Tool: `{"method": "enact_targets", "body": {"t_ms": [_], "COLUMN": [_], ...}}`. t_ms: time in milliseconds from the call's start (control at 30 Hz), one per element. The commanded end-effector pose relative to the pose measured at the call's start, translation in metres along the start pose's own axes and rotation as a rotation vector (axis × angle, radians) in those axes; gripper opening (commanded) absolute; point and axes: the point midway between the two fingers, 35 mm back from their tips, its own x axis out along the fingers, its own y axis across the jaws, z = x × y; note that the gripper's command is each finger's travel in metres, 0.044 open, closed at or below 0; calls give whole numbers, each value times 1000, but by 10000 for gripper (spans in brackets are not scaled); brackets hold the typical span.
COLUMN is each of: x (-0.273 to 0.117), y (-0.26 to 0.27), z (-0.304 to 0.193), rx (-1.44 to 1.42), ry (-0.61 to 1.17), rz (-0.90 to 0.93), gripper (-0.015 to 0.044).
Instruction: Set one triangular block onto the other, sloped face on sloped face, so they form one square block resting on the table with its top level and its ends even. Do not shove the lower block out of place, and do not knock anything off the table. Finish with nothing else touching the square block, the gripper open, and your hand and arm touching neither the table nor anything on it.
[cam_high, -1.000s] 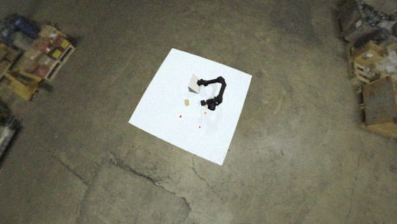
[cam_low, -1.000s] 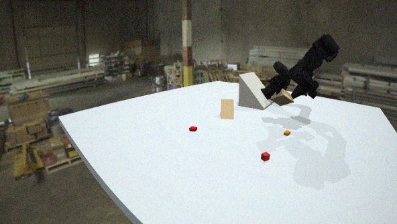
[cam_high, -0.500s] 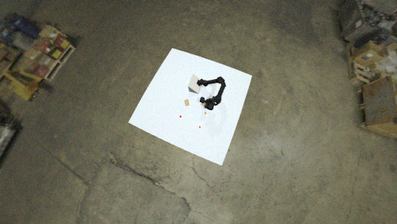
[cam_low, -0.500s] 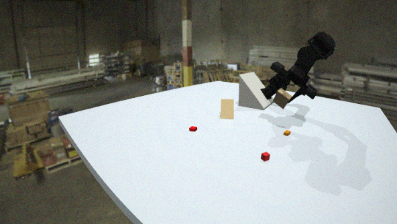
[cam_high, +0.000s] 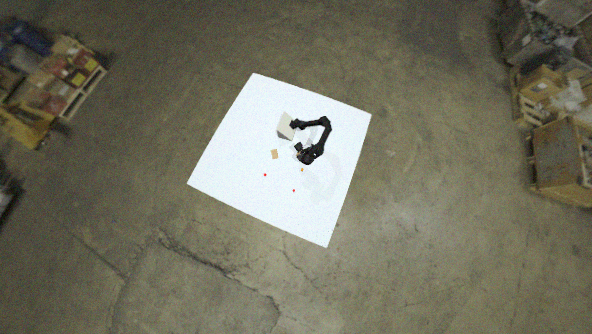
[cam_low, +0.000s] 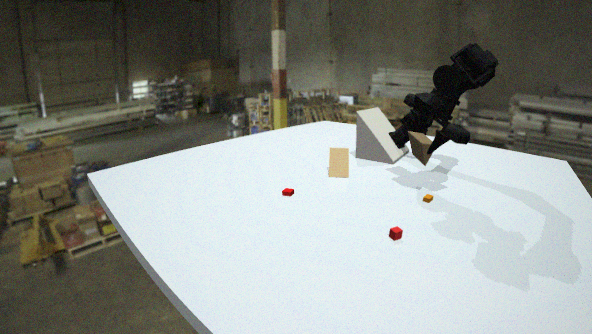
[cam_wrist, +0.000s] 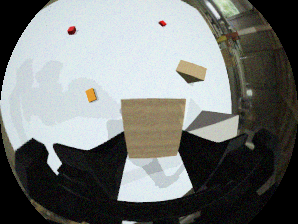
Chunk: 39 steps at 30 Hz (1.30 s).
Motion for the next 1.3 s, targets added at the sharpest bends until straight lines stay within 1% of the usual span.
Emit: {"method": "enact_targets", "body": {"t_ms": [0, 633, 1267], "x": [1, 0, -4], "y": [-1, -2, -3], "z": [1, 3, 7], "rx": [127, 772, 1414], "ry": [22, 128, 280], "rz": [16, 87, 112], "gripper": [0, 0, 0]}}
